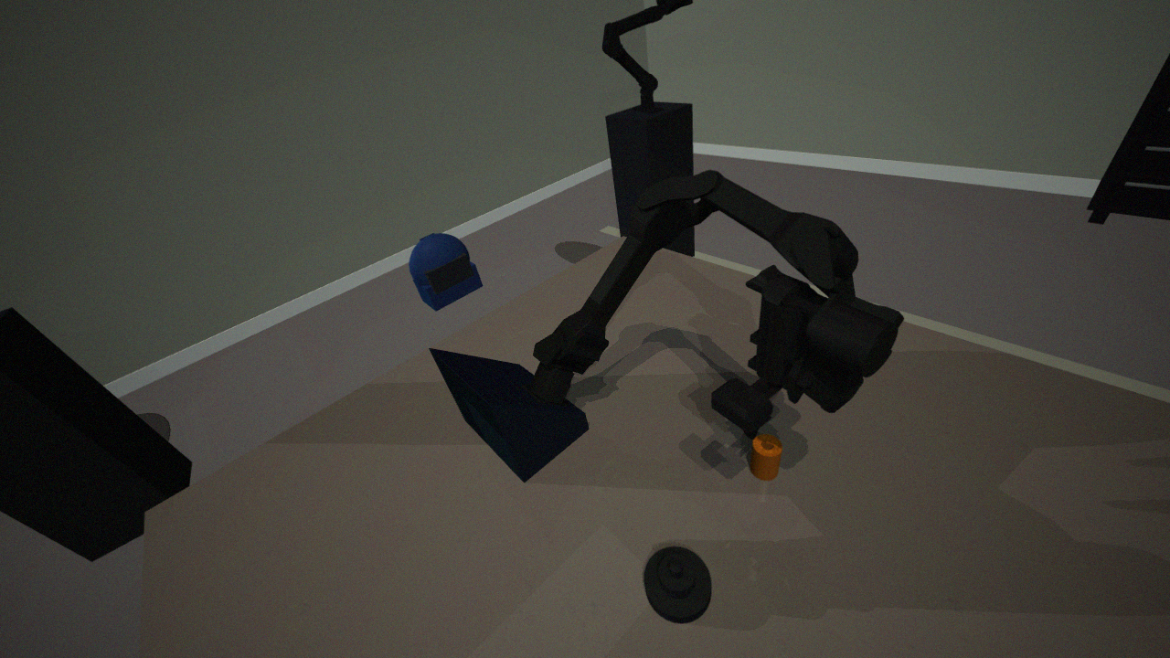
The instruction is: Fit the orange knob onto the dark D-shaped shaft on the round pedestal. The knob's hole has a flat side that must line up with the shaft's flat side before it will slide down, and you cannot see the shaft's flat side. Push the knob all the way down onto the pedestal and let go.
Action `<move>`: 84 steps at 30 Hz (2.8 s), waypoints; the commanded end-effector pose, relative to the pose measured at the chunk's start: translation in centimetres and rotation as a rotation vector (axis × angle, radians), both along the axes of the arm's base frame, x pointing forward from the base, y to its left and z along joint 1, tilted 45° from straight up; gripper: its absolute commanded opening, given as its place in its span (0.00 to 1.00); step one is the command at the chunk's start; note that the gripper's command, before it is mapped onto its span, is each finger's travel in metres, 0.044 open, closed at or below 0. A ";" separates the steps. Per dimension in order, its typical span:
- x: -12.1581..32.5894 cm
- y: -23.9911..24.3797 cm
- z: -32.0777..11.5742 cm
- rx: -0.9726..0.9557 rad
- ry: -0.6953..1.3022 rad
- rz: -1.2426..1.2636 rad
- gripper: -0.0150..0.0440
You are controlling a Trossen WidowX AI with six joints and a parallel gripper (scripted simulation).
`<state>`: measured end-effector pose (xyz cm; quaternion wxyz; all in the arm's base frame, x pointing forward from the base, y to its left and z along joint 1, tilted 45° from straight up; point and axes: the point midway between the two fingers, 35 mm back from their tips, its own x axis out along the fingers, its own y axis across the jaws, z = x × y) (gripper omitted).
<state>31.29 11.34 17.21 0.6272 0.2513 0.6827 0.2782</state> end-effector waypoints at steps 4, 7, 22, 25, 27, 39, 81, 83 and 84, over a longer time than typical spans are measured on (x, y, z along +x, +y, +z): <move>-0.4 2.2 -1.9 0.007 -0.004 0.007 1.00; -0.4 2.6 -2.3 0.007 -0.004 0.007 1.00; -0.6 4.3 -4.1 0.006 -0.005 0.007 1.00; -0.6 4.7 -4.5 0.006 -0.005 0.007 1.00; -0.6 4.9 -4.7 0.006 -0.005 0.007 1.00; -0.8 6.2 -6.0 0.007 -0.005 0.007 1.00; 0.0 5.1 -5.6 -0.002 -0.007 0.006 0.25; 0.2 4.2 -4.9 -0.004 -0.007 0.006 0.25; 0.4 3.7 -4.5 -0.005 -0.007 0.006 0.25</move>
